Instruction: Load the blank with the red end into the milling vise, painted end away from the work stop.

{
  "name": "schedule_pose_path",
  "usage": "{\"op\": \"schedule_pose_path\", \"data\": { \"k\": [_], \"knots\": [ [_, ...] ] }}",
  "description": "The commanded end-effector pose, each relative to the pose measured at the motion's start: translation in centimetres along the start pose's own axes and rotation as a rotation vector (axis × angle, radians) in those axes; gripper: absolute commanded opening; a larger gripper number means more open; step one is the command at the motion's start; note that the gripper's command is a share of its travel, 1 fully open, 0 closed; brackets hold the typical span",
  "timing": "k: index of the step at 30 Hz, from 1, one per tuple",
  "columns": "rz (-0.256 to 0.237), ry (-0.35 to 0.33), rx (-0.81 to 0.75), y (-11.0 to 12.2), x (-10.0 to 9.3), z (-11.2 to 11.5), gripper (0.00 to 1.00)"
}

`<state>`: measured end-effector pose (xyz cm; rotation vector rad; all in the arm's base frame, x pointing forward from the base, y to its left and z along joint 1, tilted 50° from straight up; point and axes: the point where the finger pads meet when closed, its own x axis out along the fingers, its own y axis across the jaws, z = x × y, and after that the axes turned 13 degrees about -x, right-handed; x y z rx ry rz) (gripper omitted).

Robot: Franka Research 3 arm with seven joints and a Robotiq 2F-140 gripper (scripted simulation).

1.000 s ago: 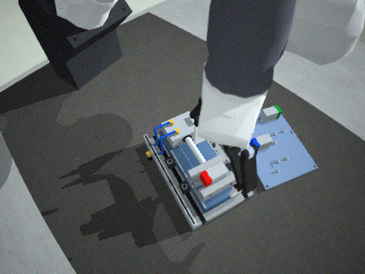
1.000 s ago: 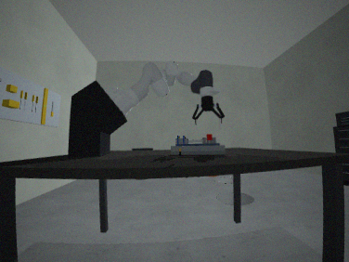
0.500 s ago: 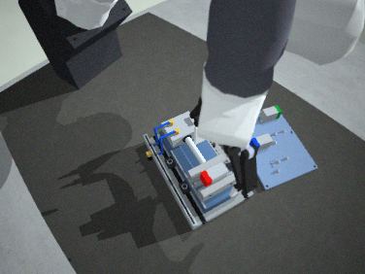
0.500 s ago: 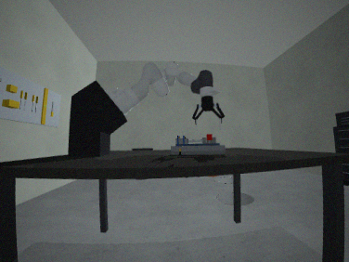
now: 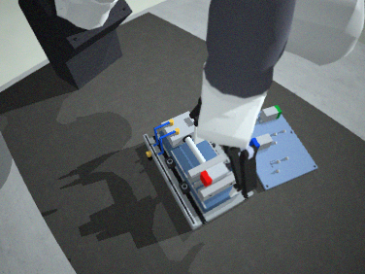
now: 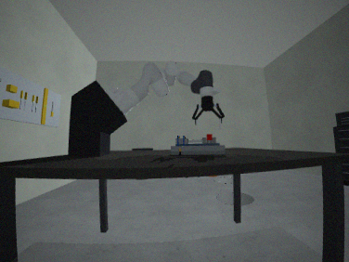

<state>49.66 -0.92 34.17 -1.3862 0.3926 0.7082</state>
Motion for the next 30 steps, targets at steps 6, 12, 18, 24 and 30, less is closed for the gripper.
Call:
{"op": "schedule_pose_path", "data": {
  "k": [6,12,18,24,30],
  "knots": [
    [0.000,0.000,0.001,0.0,0.0,0.0,1.00],
    [0.001,-0.002,0.003,-0.1,0.1,0.0,1.00],
    [0.001,-0.002,0.003,-0.1,0.1,0.0,1.00],
    [0.000,-0.002,0.001,-0.1,-2.4,0.0,1.00],
    [0.001,-0.002,0.003,-0.1,-5.9,0.0,1.00]
  ]
}}
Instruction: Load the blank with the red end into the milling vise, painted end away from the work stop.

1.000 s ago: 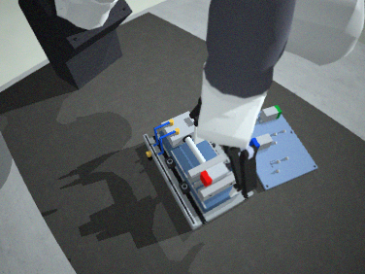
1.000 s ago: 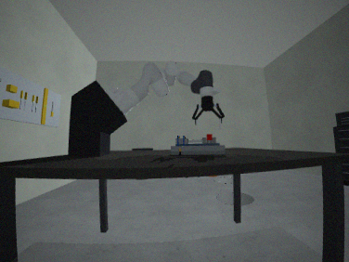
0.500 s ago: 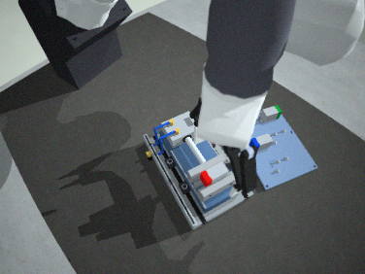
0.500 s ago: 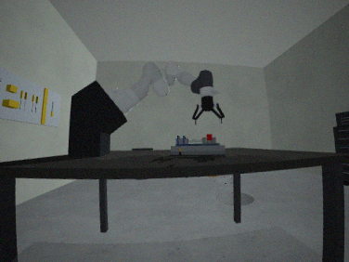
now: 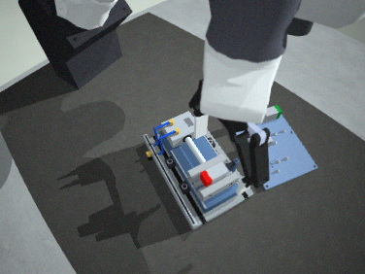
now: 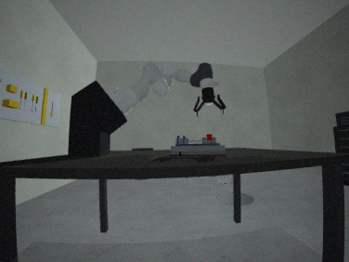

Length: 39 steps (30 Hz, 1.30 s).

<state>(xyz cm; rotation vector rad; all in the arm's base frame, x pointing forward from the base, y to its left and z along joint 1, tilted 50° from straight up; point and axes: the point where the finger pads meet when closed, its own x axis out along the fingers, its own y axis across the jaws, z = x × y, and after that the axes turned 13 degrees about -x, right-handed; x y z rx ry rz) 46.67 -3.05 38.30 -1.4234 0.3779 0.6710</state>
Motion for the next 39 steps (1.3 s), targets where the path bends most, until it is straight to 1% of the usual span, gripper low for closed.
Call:
{"op": "schedule_pose_path", "data": {
  "k": [1,9,10,14,26,27,31,39],
  "knots": [
    [0.036,-0.025,0.028,1.1,-0.7,0.9,1.00],
    [0.036,-0.025,0.028,1.1,-0.7,0.9,1.00],
    [0.027,-0.017,0.011,0.8,-1.5,0.6,1.00],
    [0.036,-0.025,0.028,1.0,-4.5,0.9,1.00],
    [0.036,-0.025,0.028,1.0,-4.5,0.9,1.00],
    [0.030,-0.021,0.014,0.8,-4.3,0.8,1.00],
    [0.036,-0.025,0.028,1.1,-3.5,0.9,1.00],
    [0.036,-0.025,0.028,1.1,-3.5,0.9,1.00]
  ]
}}
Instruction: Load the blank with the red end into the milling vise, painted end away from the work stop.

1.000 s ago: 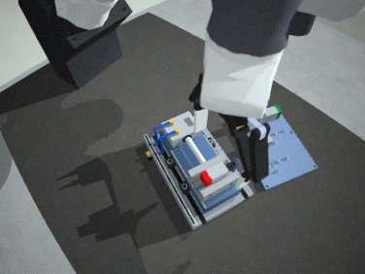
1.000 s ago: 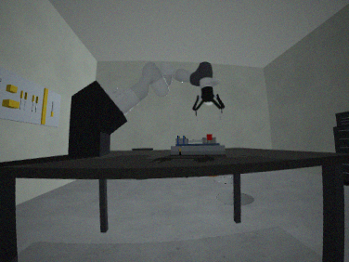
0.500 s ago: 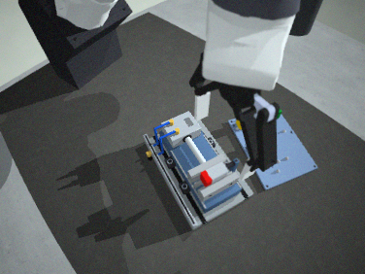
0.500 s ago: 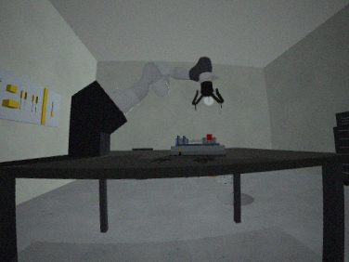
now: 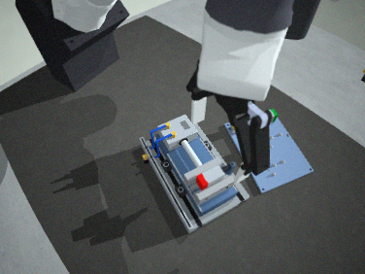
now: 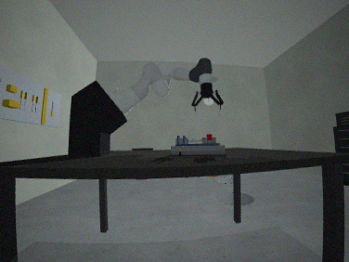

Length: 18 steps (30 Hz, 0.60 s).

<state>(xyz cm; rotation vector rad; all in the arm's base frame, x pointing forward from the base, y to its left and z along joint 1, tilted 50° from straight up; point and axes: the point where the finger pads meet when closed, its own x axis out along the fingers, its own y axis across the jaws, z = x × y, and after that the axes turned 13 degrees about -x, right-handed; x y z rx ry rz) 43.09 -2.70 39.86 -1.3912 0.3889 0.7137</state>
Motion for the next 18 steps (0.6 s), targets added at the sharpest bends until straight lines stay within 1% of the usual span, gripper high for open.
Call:
{"op": "schedule_pose_path", "data": {
  "k": [1,5,9,18],
  "knots": [
    [-0.001,0.002,0.010,0.05,0.10,-0.14,1.00],
    [-0.001,0.000,0.002,-0.02,0.14,-0.04,1.00],
    [-0.001,0.002,0.010,0.00,0.65,-0.29,1.00],
    [-0.001,0.002,0.010,0.00,0.65,-0.29,1.00]
  ]
}}
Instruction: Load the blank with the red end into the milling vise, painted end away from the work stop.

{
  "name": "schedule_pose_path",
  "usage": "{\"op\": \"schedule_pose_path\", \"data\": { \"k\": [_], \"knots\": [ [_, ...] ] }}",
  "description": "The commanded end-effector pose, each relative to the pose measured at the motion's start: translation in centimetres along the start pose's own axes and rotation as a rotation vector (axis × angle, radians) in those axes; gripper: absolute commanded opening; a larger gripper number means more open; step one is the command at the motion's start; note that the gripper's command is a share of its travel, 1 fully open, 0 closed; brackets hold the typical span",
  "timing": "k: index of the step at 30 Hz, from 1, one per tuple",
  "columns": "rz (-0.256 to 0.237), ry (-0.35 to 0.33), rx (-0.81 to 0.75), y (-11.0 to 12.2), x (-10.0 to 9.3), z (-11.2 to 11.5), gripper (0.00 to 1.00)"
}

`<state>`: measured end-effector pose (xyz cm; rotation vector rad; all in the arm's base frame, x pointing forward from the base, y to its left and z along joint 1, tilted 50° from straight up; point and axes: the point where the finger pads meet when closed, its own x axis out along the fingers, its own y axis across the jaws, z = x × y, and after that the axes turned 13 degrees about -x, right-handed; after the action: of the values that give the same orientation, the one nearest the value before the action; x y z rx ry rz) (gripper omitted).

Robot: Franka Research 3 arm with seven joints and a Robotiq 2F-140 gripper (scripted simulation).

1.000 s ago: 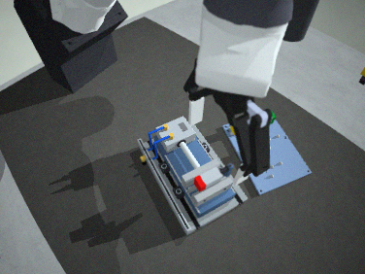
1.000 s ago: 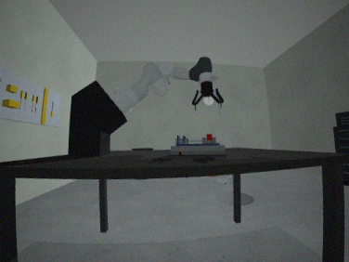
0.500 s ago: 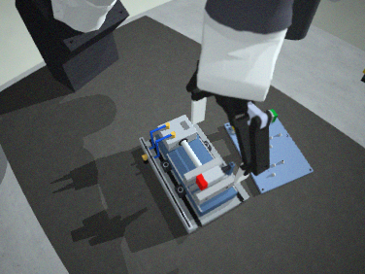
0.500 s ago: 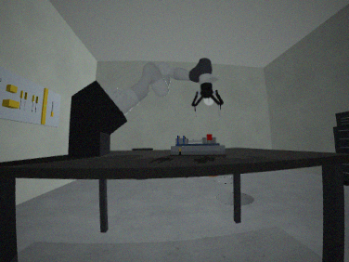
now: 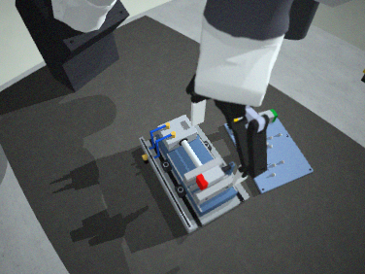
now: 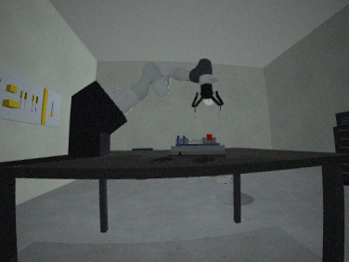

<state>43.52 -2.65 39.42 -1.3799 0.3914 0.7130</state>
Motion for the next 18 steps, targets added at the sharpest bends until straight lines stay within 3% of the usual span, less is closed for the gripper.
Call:
{"op": "schedule_pose_path", "data": {
  "k": [1,18],
  "knots": [
    [-0.002,0.004,-0.001,-0.05,0.04,-0.19,1.00],
    [-0.002,0.004,-0.001,-0.13,0.29,-0.26,1.00]
  ]
}}
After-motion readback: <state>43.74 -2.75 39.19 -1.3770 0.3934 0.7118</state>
